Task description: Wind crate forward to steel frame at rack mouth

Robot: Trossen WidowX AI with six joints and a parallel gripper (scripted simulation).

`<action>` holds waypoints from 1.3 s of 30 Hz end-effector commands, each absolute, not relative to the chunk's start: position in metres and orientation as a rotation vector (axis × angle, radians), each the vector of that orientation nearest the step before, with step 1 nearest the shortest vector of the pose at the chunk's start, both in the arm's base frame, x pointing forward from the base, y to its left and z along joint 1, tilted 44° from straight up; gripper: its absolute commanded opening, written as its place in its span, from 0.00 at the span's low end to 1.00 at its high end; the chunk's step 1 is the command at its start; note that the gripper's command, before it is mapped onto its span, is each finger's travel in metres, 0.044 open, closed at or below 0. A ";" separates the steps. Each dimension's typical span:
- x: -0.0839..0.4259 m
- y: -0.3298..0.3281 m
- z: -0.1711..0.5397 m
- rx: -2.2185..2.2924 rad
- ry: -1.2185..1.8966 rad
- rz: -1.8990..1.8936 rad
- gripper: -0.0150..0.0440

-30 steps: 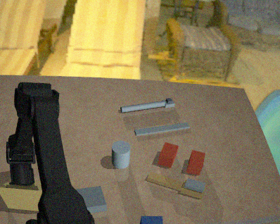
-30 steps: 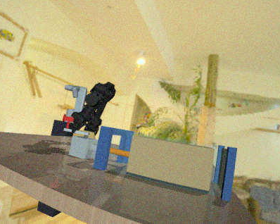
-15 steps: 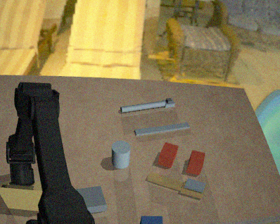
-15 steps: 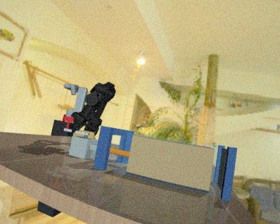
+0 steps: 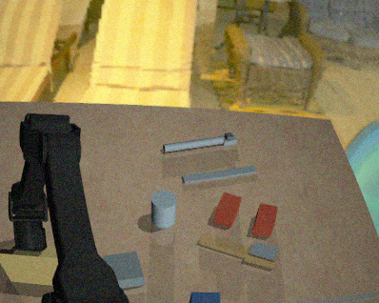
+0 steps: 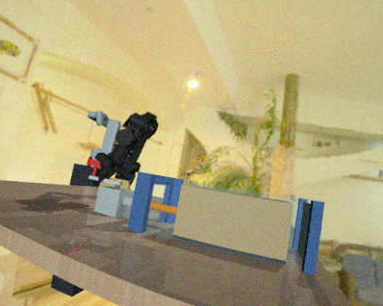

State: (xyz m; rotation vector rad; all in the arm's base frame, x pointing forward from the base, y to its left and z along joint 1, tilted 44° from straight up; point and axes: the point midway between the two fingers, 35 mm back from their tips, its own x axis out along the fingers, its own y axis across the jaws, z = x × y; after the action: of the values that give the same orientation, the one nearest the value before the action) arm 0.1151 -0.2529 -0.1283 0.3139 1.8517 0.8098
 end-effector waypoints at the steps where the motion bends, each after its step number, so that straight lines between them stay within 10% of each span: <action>1: 0.115 -0.251 -0.128 0.352 1.865 0.792 0.25; 25: 0.115 -0.240 -0.134 0.443 1.898 0.740 0.25; 39: 0.115 -0.240 -0.132 0.463 1.906 0.727 0.88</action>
State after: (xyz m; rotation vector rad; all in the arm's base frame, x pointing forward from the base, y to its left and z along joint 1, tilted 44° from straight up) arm 0.1151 -0.2400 -0.1325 0.4608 1.9046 0.7300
